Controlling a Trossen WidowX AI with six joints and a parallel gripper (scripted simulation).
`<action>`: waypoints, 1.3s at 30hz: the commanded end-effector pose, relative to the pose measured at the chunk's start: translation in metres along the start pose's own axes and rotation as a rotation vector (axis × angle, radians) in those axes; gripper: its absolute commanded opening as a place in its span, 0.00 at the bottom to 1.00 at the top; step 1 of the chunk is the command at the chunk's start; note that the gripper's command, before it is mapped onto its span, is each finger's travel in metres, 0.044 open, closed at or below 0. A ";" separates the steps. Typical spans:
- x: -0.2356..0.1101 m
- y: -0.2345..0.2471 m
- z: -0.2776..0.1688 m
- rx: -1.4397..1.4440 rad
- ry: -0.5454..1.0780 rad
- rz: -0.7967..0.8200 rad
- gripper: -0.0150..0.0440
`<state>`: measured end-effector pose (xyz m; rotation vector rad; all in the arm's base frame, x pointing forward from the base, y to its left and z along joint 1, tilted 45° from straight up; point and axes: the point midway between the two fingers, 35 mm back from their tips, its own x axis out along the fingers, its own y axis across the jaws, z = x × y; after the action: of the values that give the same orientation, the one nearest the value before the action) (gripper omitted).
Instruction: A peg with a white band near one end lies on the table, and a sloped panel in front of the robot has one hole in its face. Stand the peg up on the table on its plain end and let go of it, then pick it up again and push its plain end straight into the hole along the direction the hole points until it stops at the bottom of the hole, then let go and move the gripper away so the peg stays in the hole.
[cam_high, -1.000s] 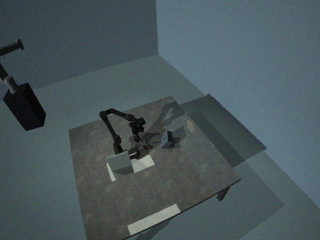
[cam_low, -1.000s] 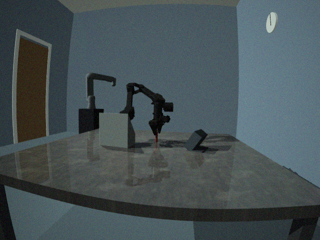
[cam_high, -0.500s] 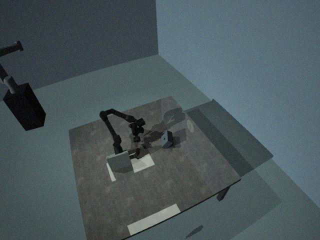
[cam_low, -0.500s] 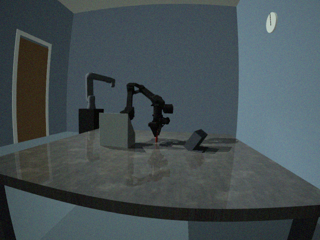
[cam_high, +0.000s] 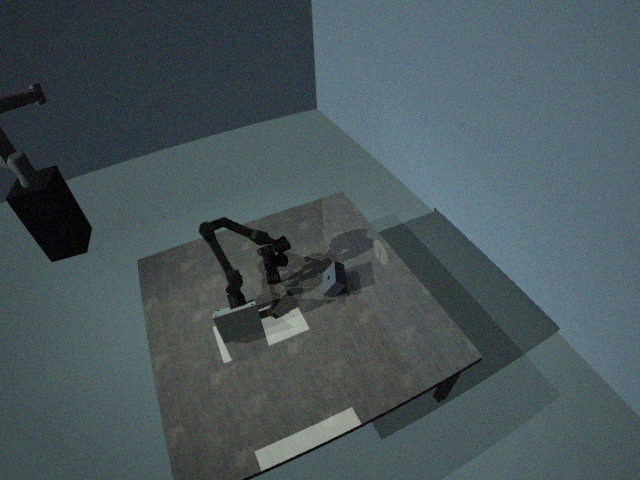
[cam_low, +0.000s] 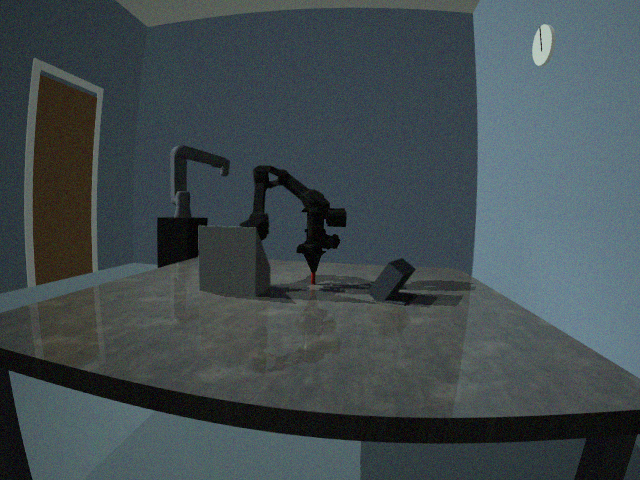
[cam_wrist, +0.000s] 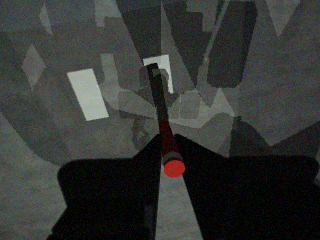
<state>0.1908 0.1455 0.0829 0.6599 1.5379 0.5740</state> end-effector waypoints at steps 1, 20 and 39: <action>0.000 0.000 0.000 -0.002 0.001 0.000 0.25; -0.054 -0.004 0.005 0.002 0.002 -0.014 0.25; -0.074 -0.012 0.012 0.020 -0.031 -0.039 0.25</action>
<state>0.2024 0.0855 0.1304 0.6507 1.5291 0.5401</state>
